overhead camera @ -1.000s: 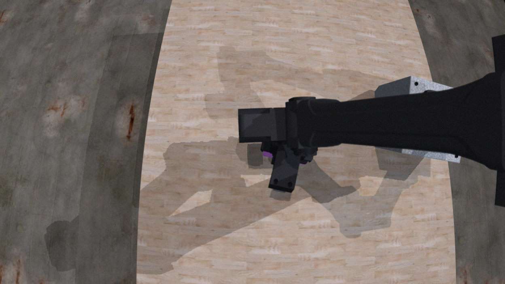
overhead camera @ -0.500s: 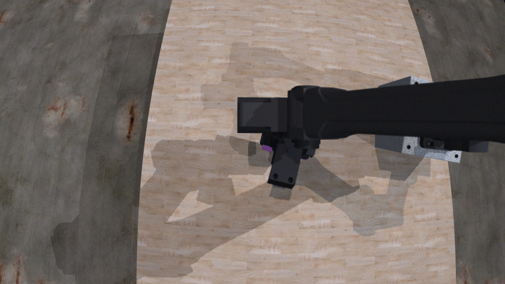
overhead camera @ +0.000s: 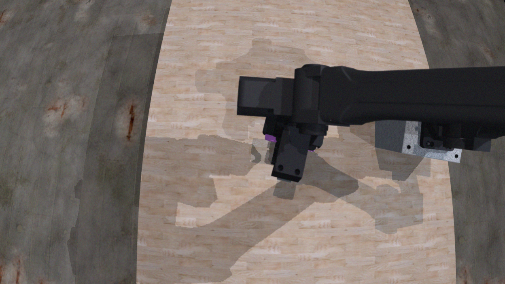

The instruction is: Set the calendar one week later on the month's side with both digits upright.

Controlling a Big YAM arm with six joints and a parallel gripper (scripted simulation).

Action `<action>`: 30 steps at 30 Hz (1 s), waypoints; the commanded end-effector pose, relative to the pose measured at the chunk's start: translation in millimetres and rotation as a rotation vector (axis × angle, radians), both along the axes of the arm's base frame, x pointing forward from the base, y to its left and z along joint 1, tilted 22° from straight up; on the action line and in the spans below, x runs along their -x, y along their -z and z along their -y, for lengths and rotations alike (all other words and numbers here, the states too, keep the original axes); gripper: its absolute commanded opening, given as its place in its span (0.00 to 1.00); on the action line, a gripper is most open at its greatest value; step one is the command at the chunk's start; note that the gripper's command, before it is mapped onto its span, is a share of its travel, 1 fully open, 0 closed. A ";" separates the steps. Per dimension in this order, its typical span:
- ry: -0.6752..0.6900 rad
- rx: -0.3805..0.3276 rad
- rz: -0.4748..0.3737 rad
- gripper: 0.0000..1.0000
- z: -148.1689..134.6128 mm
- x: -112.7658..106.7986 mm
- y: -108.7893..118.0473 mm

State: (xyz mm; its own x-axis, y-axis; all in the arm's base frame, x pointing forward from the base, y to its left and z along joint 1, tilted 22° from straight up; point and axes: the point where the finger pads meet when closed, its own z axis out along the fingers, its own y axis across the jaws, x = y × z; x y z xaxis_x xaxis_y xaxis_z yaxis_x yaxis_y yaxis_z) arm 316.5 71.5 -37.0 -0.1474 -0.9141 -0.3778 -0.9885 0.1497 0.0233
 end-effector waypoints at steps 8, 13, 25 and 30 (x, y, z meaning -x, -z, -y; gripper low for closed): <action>-0.033 -0.005 0.034 1.00 -3.3 -18.4 -8.9; -0.033 -0.005 0.034 1.00 -3.3 -18.4 -8.9; -0.032 -0.005 0.033 1.00 -2.8 -18.3 -10.0; -0.012 -0.005 0.051 1.00 5.7 -22.1 -20.6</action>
